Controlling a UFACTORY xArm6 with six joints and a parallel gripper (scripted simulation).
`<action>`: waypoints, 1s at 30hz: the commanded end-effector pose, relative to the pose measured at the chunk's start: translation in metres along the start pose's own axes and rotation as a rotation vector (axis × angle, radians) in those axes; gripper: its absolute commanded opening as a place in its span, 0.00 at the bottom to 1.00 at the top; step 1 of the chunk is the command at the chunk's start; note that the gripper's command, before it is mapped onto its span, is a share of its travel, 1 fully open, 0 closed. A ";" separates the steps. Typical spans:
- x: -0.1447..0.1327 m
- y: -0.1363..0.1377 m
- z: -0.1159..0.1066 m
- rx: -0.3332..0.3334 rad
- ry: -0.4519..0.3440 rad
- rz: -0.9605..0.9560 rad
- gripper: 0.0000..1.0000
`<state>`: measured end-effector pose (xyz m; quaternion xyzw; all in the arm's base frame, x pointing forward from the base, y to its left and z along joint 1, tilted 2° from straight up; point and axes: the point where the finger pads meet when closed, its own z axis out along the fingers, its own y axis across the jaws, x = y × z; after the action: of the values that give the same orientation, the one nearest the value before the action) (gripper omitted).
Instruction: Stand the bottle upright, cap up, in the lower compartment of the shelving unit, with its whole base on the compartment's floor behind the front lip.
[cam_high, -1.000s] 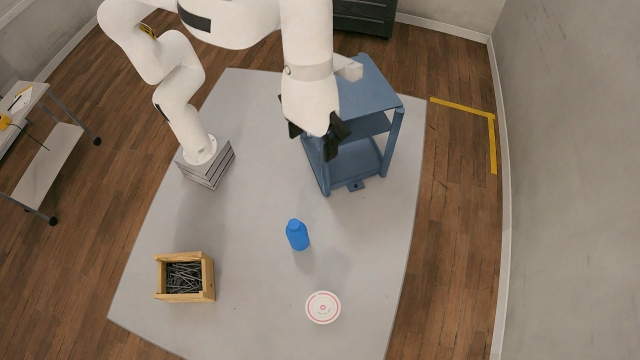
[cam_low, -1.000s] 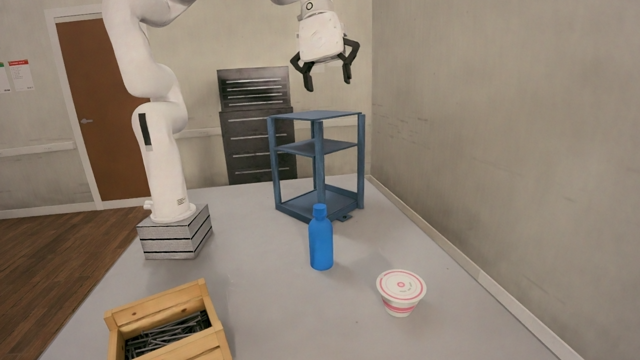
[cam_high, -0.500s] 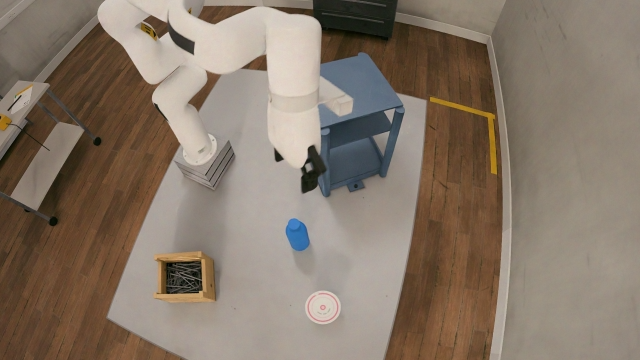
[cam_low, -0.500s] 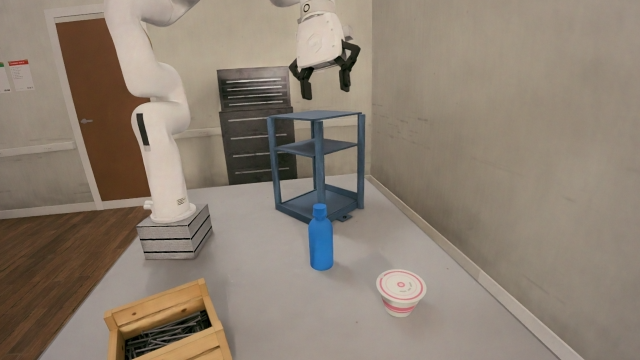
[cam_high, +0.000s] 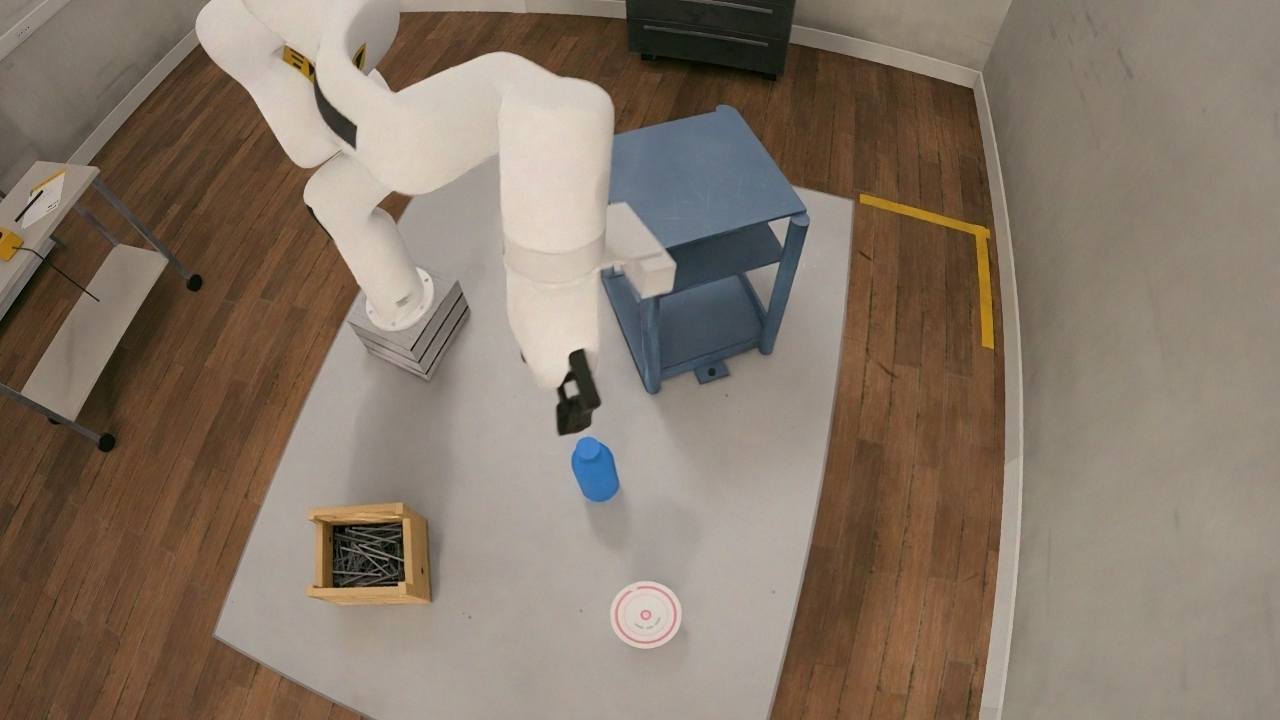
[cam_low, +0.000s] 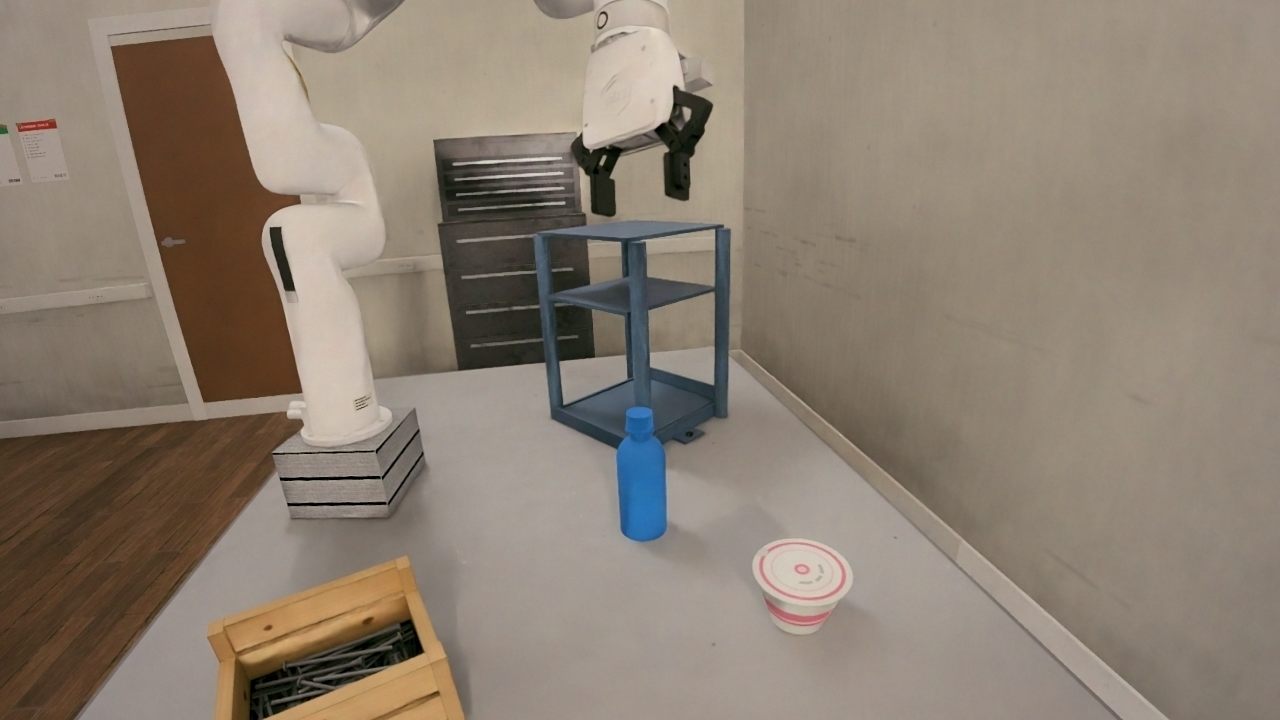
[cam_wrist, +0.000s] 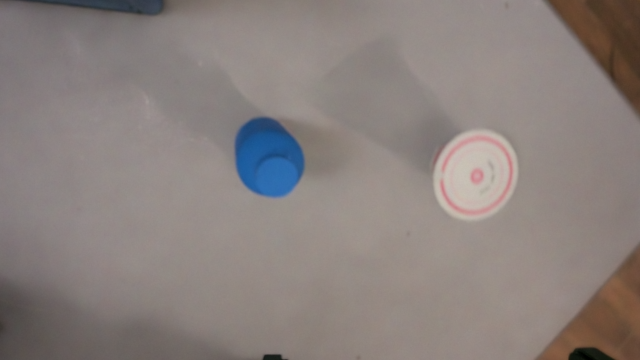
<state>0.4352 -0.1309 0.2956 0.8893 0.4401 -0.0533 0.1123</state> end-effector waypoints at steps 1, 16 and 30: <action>-0.006 0.002 0.006 0.006 0.001 0.026 1.00; 0.009 -0.009 0.030 0.060 0.062 0.035 1.00; 0.018 -0.018 0.048 0.099 0.107 0.048 1.00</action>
<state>0.4314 -0.1193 0.2446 0.9047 0.4221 -0.0291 0.0496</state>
